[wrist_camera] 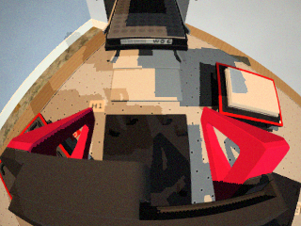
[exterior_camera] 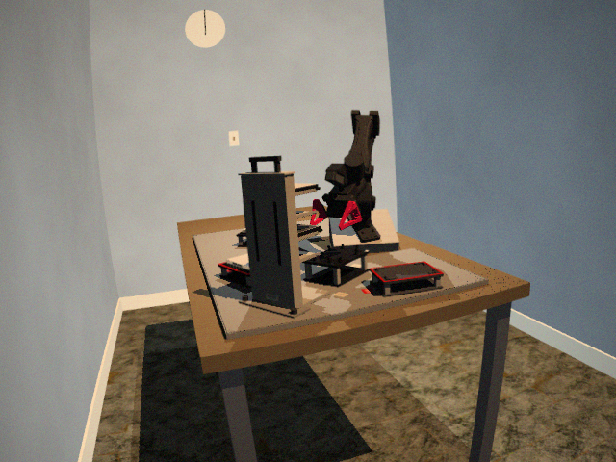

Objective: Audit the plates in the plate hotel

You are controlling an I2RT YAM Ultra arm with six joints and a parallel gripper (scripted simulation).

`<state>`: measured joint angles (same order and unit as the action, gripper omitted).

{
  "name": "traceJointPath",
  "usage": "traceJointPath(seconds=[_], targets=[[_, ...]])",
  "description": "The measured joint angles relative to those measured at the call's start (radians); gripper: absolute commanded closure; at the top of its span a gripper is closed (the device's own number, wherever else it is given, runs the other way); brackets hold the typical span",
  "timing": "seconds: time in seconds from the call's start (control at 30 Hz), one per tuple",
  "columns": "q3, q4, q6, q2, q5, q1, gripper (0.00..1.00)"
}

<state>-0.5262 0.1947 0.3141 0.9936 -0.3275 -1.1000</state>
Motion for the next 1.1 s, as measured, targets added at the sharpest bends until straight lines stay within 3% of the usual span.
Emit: traceJointPath(seconds=[0.4,1.1], targets=[[-0.025,0.059,-0.006,0.076,0.027,0.026,0.00],[-0.025,0.061,-0.006,0.075,0.029,0.026,0.00]])
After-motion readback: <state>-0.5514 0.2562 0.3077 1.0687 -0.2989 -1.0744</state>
